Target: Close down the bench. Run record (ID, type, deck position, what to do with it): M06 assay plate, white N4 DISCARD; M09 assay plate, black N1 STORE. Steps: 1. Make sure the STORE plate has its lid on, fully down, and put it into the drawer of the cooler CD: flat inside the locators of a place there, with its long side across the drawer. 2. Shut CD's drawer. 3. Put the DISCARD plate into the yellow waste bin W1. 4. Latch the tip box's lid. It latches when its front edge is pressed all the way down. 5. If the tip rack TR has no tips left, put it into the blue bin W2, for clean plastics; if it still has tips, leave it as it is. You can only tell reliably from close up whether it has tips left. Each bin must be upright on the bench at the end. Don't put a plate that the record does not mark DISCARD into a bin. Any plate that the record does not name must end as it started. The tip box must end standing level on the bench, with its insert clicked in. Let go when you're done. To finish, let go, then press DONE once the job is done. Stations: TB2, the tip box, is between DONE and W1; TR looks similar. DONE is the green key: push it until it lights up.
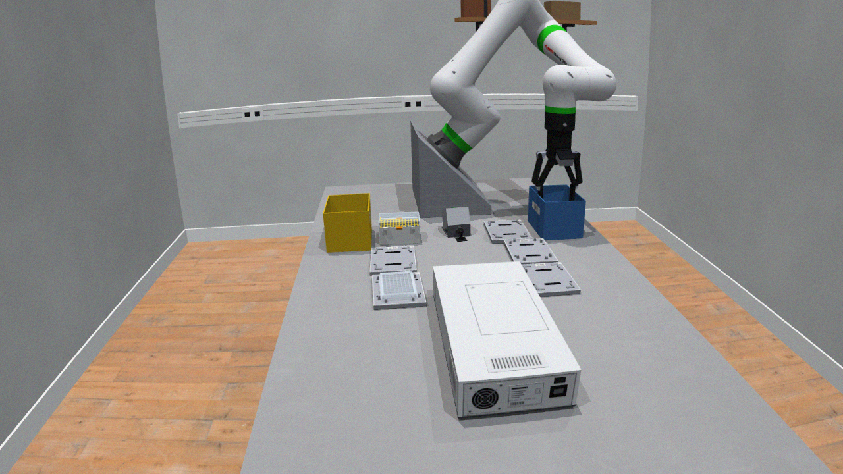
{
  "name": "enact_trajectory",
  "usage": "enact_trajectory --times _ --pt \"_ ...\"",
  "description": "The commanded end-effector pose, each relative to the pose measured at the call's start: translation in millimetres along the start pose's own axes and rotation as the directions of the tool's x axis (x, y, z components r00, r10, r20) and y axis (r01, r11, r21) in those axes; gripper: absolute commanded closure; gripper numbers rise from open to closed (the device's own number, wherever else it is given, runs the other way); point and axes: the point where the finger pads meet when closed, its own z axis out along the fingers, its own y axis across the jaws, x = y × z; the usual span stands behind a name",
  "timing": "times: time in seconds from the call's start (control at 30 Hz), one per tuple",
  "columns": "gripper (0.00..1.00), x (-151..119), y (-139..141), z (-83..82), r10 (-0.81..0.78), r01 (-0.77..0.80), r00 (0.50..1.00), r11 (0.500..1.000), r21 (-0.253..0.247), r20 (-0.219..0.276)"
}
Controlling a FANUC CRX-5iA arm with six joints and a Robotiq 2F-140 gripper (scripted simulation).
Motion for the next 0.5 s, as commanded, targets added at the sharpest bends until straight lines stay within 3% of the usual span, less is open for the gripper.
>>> enact_trajectory --times 0.0,0.47 --pt "0.3 0.5 0.0 -0.6 0.0 0.0 1.0 1.0 0.0 -0.001" --pt "0.3 0.5 -0.1 -3.1 0.0 0.0 1.0 1.0 0.0 -0.001"
